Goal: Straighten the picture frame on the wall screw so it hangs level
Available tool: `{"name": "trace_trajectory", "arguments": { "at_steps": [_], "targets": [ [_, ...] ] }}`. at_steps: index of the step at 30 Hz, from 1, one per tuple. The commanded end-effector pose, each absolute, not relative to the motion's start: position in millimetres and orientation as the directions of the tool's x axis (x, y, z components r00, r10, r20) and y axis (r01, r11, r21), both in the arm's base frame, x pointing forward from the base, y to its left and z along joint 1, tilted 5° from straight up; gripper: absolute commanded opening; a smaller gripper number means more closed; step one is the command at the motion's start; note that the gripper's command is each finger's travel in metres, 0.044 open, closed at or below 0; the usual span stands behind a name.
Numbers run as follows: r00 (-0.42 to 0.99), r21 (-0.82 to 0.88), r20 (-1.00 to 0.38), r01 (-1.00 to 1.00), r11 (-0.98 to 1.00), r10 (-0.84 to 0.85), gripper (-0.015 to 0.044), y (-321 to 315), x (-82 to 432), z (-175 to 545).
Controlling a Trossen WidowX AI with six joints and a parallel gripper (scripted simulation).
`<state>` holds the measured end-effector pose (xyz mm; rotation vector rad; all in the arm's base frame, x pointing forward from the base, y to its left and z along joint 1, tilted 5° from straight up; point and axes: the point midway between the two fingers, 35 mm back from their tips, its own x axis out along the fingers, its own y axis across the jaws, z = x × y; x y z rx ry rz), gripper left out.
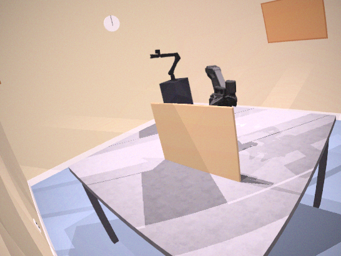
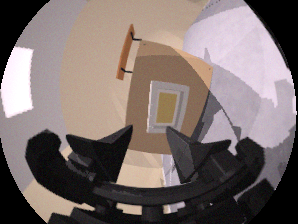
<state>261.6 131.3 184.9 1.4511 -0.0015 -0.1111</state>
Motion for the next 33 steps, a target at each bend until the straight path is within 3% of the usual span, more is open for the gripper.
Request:
{"name": "trace_trajectory", "arguments": {
  "at_steps": [1,19,28,33],
  "targets": [
    [0.995,0.993,-0.067,0.073,0.097,-0.07,0.026,126.0,273.0,172.7],
    [0.995,0.993,-0.067,0.074,0.097,-0.07,0.026,128.5,267.7,173.3],
    [0.996,0.993,-0.061,0.067,0.097,-0.07,0.026,124.0,339.1,170.4],
    [0.996,0.993,-0.059,0.066,0.098,-0.07,0.026,122.3,345.6,169.4]
  ]
}}
